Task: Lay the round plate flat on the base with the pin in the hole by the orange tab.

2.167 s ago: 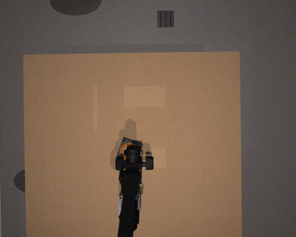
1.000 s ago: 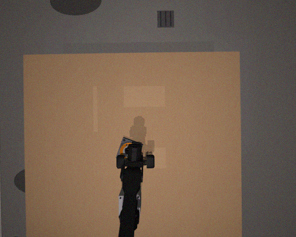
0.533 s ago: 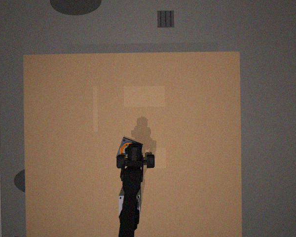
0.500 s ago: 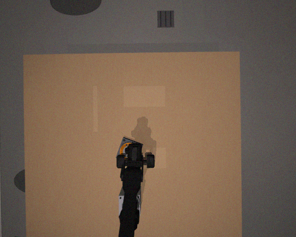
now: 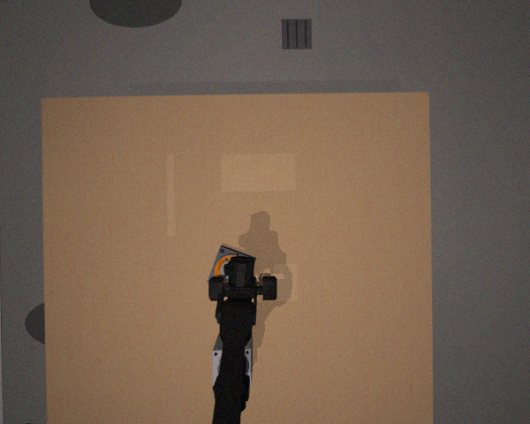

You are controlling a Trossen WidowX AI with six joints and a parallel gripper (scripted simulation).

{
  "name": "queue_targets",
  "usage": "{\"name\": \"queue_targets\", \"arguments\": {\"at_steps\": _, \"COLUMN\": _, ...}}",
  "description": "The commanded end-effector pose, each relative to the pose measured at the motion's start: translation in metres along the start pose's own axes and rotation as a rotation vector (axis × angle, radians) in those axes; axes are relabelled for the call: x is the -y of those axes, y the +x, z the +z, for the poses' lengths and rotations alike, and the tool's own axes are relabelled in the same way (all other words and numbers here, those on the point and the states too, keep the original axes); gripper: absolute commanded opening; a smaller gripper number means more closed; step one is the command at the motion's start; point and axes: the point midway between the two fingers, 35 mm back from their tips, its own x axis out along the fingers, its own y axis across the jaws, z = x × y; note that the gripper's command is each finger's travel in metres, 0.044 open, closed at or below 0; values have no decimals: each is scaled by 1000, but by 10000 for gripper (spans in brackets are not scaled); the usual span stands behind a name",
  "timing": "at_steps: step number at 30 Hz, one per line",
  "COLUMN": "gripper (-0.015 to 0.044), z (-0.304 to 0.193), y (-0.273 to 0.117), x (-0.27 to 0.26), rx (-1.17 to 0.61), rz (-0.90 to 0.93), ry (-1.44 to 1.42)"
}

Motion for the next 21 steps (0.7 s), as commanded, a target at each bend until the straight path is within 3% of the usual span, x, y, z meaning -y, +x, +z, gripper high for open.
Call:
{"name": "queue_targets", "arguments": {"at_steps": 1, "gripper": 0, "z": 8, "y": -3, "x": 1, "rx": 25, "rz": -1, "ry": -4}}
{"name": "queue_targets", "arguments": {"at_steps": 21, "gripper": 0, "z": 15, "y": -4, "x": 4, "rx": 26, "rz": -2, "ry": -4}}
